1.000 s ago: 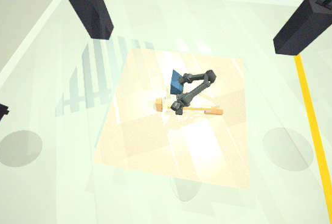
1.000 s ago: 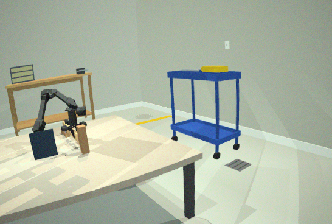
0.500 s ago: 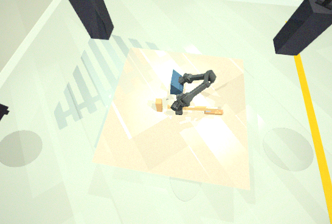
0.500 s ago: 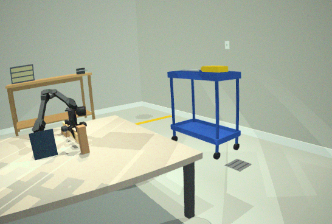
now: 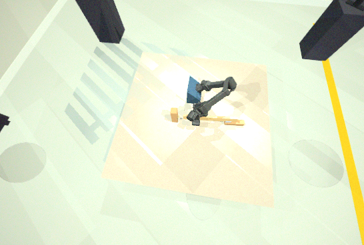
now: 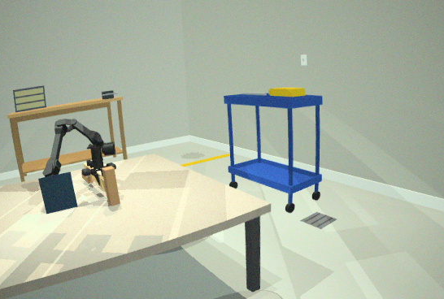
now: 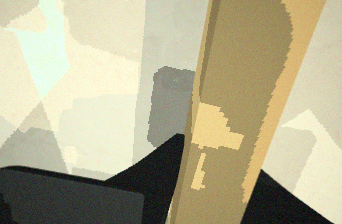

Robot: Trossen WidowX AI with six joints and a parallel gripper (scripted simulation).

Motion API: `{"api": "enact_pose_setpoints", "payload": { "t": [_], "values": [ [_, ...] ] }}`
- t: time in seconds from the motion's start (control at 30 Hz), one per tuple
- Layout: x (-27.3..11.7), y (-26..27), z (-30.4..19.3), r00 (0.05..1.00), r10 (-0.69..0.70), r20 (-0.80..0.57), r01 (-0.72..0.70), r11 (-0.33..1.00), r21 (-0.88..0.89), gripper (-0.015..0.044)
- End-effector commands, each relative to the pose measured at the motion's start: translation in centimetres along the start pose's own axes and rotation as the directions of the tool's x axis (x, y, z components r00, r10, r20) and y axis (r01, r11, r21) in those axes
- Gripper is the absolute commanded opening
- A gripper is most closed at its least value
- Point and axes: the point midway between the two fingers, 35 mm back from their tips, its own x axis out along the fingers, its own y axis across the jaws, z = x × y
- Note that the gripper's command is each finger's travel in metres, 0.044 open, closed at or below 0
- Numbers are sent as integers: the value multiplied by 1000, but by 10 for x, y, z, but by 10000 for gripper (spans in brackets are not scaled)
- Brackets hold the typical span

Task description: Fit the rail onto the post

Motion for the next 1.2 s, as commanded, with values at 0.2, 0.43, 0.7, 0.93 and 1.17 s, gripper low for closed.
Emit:
{"api": "enact_pose_setpoints", "payload": {
  "t": [0.2,0.43,0.7,0.93,1.17],
  "values": [
    [-3,-1,-3,1000,-9,4,9,1000,0,0],
    [-3,-1,-6,1000,-9,4,9,1000,0,0],
    [-2,-2,-8,1000,-9,4,9,1000,-1,0],
    [-1,-2,-10,1000,-9,4,9,1000,-1,0],
    [0,-2,-12,1000,-9,4,9,1000,-1,0]
  ]
}}
